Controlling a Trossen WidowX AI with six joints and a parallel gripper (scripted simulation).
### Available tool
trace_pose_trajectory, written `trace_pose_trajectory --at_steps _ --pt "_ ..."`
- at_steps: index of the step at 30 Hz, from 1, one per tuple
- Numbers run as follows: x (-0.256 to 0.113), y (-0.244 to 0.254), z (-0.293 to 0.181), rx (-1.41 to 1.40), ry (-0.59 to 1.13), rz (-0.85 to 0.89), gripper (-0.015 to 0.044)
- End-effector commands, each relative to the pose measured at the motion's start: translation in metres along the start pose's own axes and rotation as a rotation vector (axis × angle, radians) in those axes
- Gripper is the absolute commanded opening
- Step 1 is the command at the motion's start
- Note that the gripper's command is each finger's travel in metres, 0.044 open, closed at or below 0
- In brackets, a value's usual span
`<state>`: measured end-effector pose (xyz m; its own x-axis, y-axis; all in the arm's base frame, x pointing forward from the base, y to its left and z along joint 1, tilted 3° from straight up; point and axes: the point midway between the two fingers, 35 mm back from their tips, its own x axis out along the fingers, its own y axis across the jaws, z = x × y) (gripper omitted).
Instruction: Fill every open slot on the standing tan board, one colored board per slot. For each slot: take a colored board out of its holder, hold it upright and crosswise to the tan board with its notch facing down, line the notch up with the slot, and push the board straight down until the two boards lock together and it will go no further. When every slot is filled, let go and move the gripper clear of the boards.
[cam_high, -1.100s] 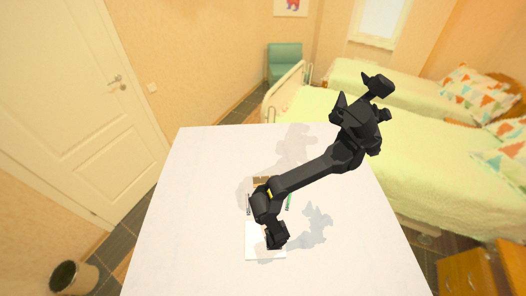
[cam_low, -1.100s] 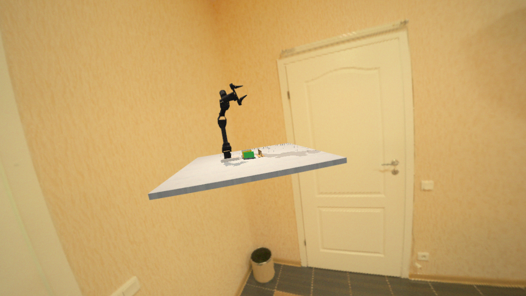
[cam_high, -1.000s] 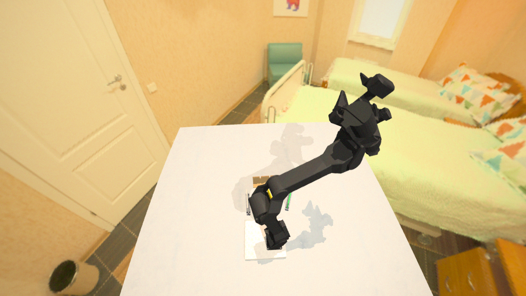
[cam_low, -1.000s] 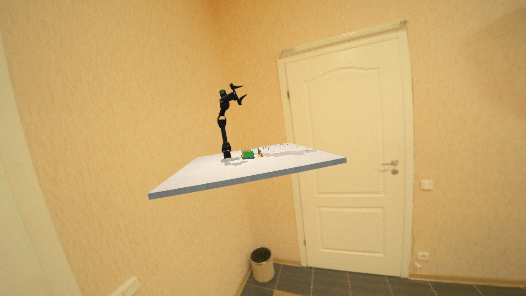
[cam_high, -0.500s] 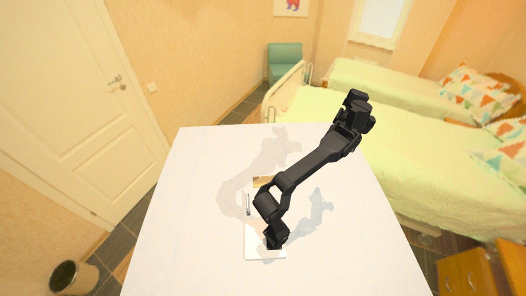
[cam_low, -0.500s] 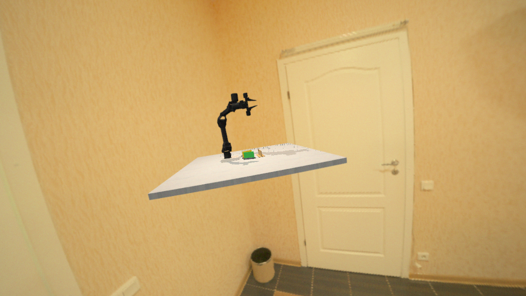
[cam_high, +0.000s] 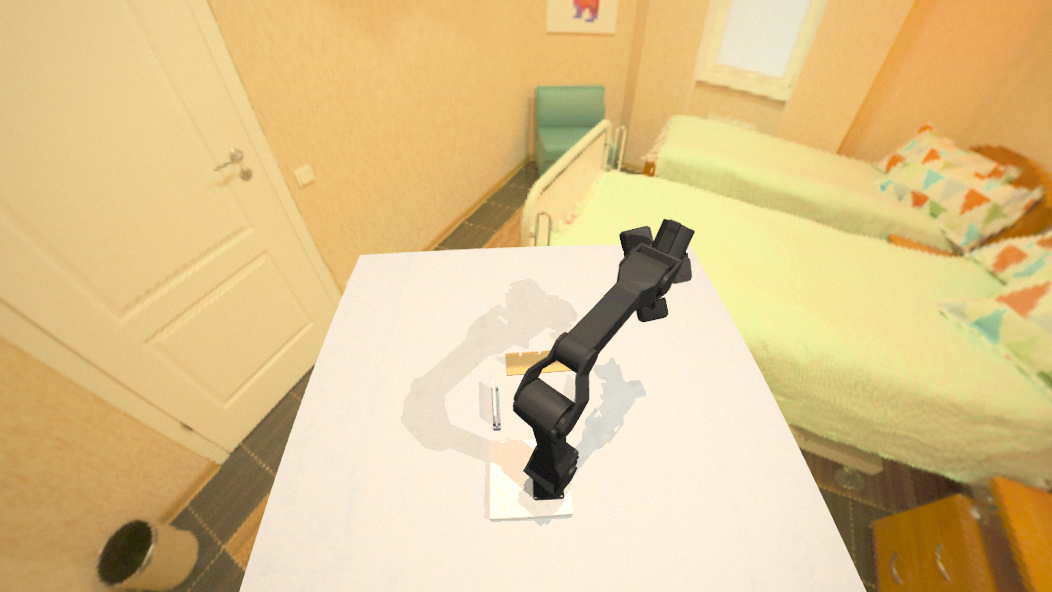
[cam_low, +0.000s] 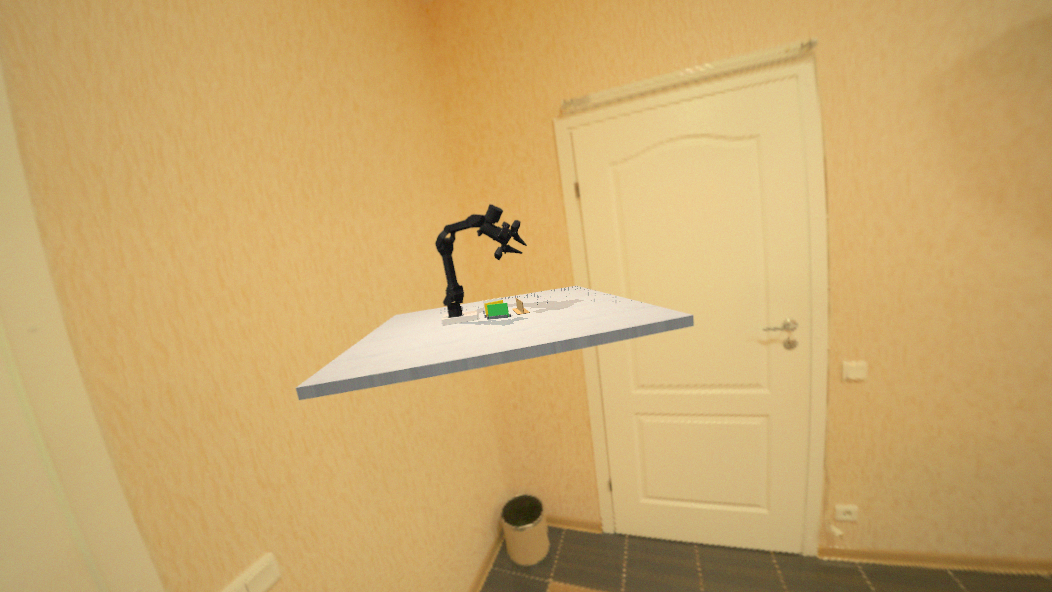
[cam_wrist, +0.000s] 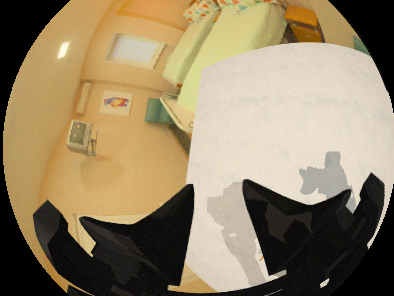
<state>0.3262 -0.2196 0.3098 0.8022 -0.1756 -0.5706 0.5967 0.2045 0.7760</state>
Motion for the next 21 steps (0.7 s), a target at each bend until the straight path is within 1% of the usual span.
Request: trace_pose_trajectory --at_steps 1,3,6,7,9,11,12,21 --pt "0.017 -0.047 -0.051 -0.294 0.176 -0.239 0.0184" --pt "0.017 -0.068 -0.076 -0.462 0.292 -0.339 0.0184" --pt "0.010 -0.091 -0.103 -0.668 0.450 -0.440 0.0184" --pt "0.006 -0.098 -0.112 -0.738 0.508 -0.469 0.0184" --pt "0.002 -0.105 -0.119 -0.805 0.566 -0.495 0.0184" --pt "-0.010 -0.121 -0.136 -0.973 0.721 -0.548 0.0184" --pt "-0.014 -0.126 -0.141 -1.024 0.770 -0.562 0.0184" --pt "-0.016 -0.127 -0.143 -1.041 0.787 -0.566 0.0184"
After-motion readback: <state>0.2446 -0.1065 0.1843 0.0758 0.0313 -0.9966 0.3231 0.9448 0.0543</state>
